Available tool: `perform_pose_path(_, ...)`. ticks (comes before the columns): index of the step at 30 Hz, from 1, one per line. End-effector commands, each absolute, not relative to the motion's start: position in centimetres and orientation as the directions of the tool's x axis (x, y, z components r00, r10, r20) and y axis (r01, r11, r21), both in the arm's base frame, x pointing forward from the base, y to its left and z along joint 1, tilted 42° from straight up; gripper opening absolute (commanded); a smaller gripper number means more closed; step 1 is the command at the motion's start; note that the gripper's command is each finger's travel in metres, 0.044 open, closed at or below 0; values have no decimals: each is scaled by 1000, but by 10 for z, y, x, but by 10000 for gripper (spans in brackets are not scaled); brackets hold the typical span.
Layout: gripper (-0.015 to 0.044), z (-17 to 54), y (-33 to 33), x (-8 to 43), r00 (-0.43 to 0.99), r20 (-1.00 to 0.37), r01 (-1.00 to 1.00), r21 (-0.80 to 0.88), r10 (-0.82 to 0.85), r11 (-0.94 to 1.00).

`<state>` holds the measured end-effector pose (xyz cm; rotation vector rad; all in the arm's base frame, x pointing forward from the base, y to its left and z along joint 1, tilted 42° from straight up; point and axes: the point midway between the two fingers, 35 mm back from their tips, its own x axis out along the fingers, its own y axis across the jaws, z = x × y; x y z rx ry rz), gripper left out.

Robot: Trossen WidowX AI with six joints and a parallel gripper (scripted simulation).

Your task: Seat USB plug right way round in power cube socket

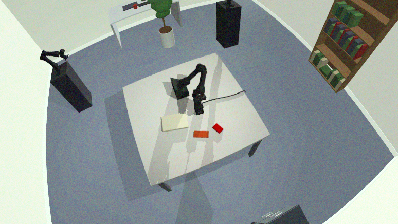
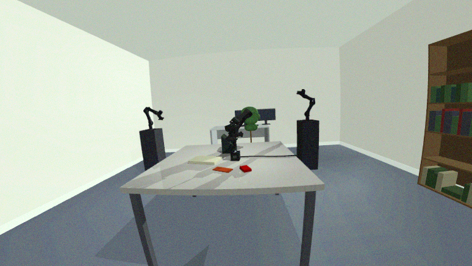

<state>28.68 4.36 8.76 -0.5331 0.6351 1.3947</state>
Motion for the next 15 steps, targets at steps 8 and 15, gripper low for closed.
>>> perform_pose_path(8, 0, 87, 45, 287, 64, -684, -993, 29, 727, 114)
perform_pose_path(15, 0, 86, 45, 287, 64, -684, -993, 29, 727, 114)
